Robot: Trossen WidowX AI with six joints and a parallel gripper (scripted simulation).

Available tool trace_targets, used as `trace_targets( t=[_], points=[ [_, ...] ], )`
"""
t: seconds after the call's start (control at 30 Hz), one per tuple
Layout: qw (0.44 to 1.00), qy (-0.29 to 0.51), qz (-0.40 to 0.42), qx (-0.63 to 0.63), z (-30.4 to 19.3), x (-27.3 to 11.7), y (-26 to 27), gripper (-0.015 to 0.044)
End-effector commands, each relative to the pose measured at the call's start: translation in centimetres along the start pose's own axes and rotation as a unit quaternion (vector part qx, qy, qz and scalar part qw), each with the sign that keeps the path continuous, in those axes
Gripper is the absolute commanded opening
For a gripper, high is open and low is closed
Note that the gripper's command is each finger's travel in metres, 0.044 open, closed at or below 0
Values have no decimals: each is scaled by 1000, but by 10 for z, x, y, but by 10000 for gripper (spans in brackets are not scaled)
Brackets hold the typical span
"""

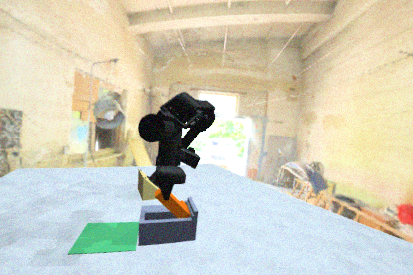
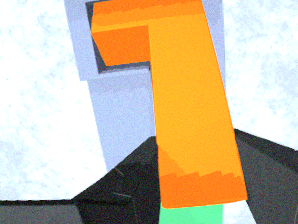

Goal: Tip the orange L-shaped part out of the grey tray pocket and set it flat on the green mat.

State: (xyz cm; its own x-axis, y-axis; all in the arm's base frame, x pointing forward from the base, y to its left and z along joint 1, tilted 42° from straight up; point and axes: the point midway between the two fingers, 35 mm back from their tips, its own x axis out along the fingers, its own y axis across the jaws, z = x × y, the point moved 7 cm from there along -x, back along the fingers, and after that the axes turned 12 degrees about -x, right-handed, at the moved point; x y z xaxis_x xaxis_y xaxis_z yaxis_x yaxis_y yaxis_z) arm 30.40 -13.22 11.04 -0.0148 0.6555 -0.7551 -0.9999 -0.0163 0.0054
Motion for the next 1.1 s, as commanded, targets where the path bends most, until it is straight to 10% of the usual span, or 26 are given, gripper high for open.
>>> trace_targets(
  t=[0.0, 1.07],
  points=[
    [1000, -1, 0, -1, 1, -6, 0, 0],
    [1000, 0, 0, -1, -11, -38, 3, 0]
  ],
)
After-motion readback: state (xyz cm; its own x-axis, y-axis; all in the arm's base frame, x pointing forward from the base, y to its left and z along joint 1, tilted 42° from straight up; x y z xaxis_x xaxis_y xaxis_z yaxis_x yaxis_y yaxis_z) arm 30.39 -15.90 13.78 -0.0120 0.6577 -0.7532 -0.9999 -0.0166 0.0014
